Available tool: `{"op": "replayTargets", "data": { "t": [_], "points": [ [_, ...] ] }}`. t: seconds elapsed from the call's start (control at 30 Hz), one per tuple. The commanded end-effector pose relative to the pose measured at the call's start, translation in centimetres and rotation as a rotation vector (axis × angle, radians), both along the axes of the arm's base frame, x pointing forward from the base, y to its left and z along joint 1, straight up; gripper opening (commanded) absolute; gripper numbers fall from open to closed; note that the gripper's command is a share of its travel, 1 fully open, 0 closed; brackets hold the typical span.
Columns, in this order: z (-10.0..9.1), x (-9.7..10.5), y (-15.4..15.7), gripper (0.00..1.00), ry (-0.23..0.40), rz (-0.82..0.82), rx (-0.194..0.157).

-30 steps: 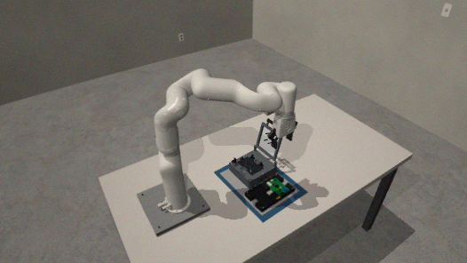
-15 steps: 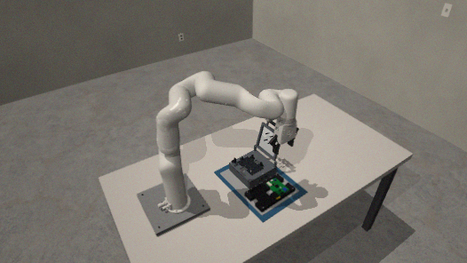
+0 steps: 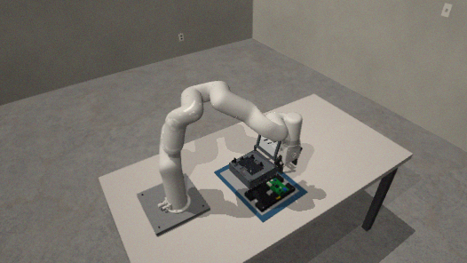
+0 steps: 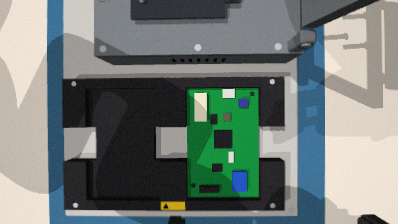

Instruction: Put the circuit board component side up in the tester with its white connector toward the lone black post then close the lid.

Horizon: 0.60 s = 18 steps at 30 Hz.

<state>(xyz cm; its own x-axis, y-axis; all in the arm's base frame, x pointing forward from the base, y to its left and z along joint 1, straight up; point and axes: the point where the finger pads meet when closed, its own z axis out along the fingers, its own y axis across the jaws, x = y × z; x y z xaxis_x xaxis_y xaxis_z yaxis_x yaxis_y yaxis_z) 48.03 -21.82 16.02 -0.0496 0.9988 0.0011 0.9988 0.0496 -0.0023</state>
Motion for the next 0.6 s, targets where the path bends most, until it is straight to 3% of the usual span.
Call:
{"op": "replayTargets", "data": {
  "t": [0.0,0.1,0.17,0.37,0.57],
  "points": [
    [-3.7,1.1,-1.2,1.0,-0.006,0.0,-0.003],
    [-6.0,1.5,-1.8,1.0,-0.006,0.0,-0.003],
    [-6.0,1.5,-1.8,1.0,-0.006,0.0,-0.003],
    [-9.8,2.1,-2.8,1.0,-0.006,0.0,-0.003],
    [-11.2,2.4,-3.2,1.0,-0.006,0.0,-0.003]
  ]
}}
